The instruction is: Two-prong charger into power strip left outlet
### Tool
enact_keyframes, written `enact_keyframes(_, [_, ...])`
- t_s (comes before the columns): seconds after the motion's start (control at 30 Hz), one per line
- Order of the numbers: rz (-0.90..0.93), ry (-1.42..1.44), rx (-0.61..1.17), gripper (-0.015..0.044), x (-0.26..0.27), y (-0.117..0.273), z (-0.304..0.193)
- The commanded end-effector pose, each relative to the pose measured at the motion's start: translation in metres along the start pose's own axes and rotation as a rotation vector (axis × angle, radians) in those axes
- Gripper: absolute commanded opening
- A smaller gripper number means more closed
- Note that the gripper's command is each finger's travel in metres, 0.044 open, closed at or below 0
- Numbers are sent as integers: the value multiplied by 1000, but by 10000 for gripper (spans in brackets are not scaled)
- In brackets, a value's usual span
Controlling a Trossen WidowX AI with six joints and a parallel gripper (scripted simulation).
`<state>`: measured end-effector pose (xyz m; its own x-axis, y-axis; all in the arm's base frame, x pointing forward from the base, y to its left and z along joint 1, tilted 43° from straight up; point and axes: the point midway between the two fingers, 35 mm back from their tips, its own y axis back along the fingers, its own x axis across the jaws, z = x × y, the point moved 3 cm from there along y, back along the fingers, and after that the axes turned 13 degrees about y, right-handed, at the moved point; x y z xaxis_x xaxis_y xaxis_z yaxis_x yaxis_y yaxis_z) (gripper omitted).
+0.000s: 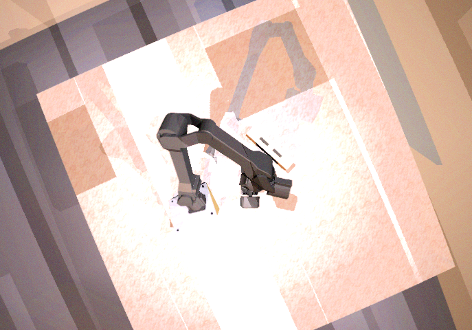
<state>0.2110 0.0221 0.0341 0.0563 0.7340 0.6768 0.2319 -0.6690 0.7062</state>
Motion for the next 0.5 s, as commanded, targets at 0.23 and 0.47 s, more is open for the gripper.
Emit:
enact_keyframes(0.23, [-11,75,-4,0,5,9,-3])
enact_keyframes(0.47, [-25,220,-5,0,14,1,-3])
